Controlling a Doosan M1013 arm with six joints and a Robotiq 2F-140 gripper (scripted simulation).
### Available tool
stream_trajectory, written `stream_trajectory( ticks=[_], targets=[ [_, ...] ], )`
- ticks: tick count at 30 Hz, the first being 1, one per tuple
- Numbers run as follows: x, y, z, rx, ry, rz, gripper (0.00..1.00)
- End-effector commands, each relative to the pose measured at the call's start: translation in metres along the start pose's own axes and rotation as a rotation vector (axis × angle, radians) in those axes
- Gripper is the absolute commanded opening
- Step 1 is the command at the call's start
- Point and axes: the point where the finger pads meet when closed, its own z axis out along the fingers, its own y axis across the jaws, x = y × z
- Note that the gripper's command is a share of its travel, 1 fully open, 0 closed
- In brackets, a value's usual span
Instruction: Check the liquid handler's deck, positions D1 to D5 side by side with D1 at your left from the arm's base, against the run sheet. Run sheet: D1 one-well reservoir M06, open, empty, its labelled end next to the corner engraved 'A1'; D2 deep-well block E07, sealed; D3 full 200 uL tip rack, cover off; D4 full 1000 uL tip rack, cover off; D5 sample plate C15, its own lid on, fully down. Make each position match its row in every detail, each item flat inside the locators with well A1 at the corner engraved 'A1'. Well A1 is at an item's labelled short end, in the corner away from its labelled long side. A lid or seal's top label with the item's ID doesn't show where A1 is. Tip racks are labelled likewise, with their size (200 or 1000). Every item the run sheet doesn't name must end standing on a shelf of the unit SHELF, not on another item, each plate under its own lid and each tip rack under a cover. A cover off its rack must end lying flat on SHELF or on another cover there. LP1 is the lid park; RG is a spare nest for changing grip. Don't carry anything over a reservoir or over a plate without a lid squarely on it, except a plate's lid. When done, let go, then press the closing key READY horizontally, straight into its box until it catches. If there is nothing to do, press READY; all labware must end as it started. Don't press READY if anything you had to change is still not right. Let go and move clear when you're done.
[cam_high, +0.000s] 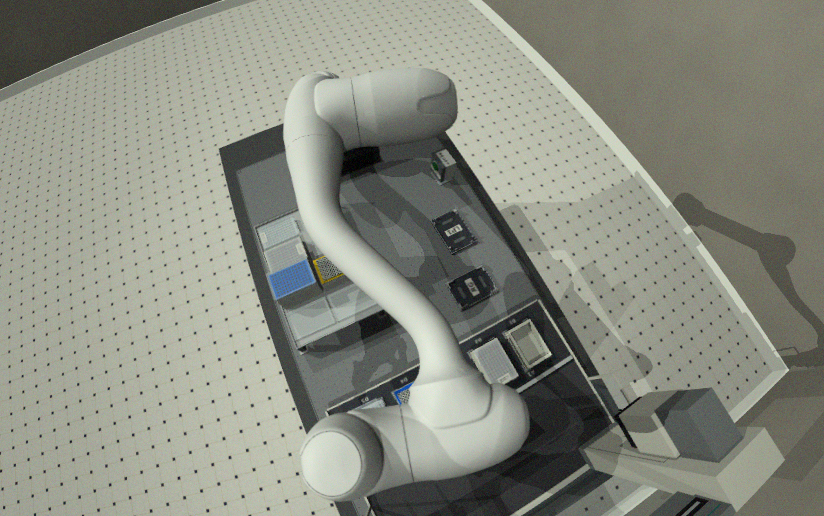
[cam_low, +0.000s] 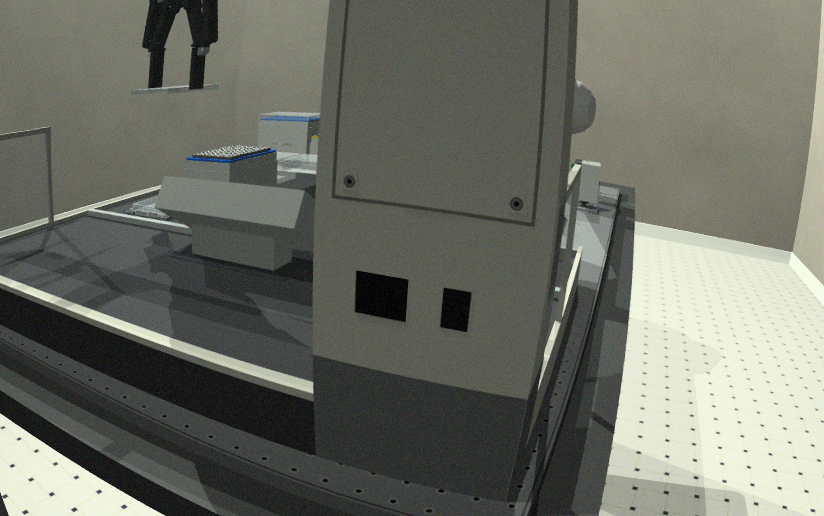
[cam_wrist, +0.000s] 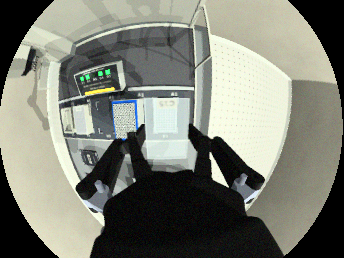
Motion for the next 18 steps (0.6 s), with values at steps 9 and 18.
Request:
stream_trajectory(
  ticks=[9, 18],
  targets=[
    [0.000, 0.000, 0.015, 0.000, 0.002, 0.000, 0.10],
    [0.000, 0.000, 0.027, 0.000, 0.002, 0.000, 0.10]
  ],
)
